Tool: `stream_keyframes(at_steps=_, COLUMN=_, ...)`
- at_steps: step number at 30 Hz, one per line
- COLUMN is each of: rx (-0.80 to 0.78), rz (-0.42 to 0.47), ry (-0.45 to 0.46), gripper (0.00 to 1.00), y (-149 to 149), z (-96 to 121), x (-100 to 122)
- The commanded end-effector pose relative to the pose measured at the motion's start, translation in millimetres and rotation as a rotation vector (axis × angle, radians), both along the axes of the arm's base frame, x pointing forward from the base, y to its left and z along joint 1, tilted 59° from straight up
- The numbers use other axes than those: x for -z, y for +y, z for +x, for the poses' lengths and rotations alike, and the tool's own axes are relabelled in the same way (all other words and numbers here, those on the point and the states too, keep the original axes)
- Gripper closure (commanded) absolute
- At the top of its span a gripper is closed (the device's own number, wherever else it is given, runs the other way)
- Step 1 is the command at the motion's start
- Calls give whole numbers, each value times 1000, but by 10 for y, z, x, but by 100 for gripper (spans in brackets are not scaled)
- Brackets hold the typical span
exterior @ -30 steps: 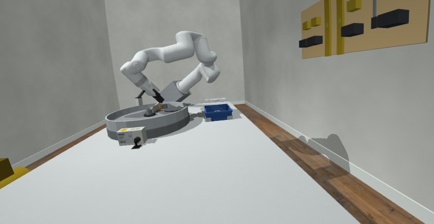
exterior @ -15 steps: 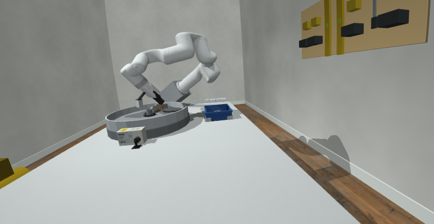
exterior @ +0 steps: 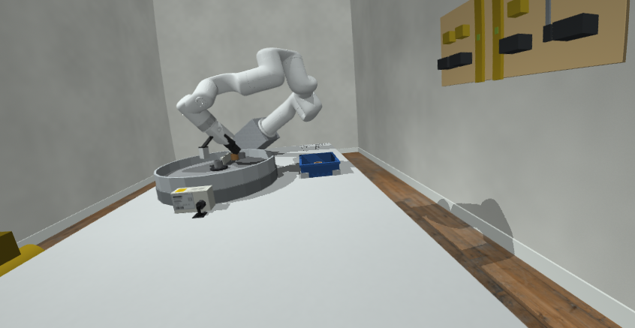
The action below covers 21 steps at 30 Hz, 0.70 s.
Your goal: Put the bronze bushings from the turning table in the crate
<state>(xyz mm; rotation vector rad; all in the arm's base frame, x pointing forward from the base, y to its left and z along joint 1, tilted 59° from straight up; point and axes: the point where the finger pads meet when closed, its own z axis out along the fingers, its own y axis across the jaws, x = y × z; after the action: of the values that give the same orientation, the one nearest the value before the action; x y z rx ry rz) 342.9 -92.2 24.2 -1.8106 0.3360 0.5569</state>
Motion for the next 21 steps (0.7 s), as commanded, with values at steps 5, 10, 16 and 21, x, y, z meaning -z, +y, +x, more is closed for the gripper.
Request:
stream_keyframes(at_steps=5, rx=3, rz=-3, ry=-1, gripper=90, y=22, z=21, x=27)
stream_keyframes(at_steps=10, rx=3, rz=-3, ry=-1, gripper=90, y=22, z=21, x=27)
stream_keyframes(at_steps=16, rx=3, rz=-3, ry=-1, gripper=100, y=22, z=21, x=27)
stream_keyframes(at_steps=21, rx=3, rz=-3, ry=-1, gripper=100, y=22, z=21, x=27)
